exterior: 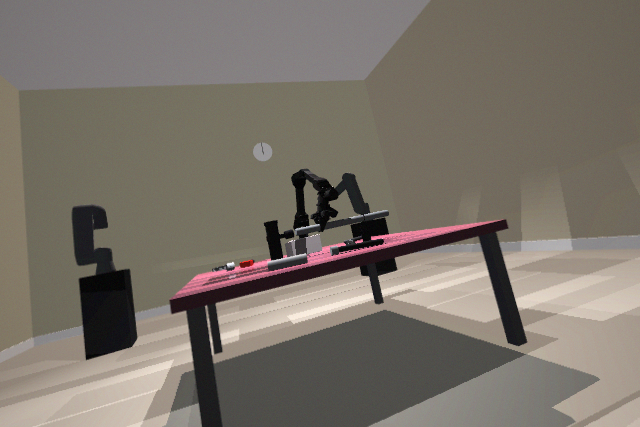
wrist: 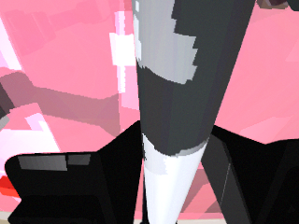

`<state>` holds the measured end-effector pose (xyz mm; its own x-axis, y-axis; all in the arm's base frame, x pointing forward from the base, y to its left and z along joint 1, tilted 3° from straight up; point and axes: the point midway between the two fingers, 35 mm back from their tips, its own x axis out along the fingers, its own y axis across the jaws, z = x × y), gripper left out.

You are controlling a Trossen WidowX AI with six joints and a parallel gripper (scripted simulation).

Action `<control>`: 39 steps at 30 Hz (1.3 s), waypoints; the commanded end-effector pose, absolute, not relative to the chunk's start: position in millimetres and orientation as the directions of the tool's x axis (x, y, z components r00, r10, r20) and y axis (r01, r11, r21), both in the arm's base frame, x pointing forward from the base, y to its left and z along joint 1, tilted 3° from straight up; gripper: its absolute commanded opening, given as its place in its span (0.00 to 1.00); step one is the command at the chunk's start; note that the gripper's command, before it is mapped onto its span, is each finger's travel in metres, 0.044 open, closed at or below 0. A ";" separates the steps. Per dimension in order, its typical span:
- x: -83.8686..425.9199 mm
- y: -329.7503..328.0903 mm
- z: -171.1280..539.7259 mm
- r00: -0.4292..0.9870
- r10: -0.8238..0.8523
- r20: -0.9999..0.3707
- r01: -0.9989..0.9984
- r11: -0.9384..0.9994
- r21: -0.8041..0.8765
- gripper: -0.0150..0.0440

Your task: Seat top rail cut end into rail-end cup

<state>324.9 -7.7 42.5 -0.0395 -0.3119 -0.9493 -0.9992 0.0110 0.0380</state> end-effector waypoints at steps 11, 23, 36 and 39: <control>325.4 -25.0 42.9 -0.037 -0.314 -0.949 -0.999 0.013 0.035 0.25; 324.1 -28.8 42.0 -0.040 -0.314 -0.949 -0.999 0.012 0.038 0.25; 323.8 -26.3 40.6 -0.044 -0.303 -0.952 -0.999 0.014 0.042 0.25; 323.7 -26.5 40.5 -0.044 -0.303 -0.952 -0.999 0.014 0.042 0.25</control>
